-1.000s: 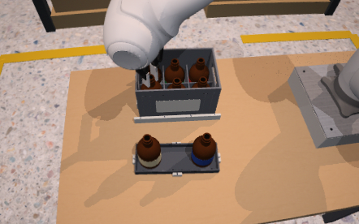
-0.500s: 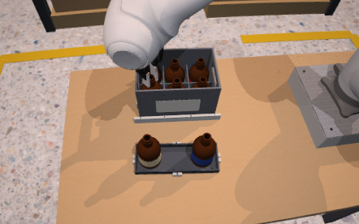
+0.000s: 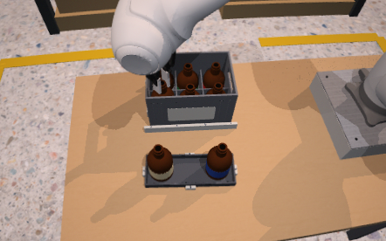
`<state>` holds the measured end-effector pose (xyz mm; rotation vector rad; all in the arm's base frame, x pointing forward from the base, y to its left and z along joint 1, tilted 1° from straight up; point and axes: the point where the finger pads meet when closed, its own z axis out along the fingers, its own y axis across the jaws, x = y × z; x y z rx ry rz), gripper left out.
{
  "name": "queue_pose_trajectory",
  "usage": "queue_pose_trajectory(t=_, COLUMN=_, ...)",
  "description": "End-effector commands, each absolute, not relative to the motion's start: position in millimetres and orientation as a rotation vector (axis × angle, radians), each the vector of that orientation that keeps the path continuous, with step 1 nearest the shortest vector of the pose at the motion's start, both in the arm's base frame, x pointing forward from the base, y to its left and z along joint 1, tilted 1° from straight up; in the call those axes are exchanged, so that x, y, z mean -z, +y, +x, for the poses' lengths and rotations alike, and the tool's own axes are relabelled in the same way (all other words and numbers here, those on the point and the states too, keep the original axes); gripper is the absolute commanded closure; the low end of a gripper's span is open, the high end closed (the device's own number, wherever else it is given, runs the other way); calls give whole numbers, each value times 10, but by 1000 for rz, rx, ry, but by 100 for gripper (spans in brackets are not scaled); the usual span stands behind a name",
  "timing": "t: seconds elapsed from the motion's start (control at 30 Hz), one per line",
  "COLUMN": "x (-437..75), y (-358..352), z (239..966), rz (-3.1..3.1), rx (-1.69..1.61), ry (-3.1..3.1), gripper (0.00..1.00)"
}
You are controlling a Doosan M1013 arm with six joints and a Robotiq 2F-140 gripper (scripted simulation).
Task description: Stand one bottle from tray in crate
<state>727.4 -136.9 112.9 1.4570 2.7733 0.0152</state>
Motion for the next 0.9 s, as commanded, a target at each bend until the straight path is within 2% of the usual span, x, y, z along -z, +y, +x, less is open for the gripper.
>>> queue_pose_trajectory(t=0.0, x=-1099, y=-1368, z=7274, rz=1456, rx=-16, ry=2775, gripper=100)
queue_pose_trajectory(t=0.87, x=-1048, y=-1363, z=7275, rz=1456, rx=-16, ry=2775, gripper=100)
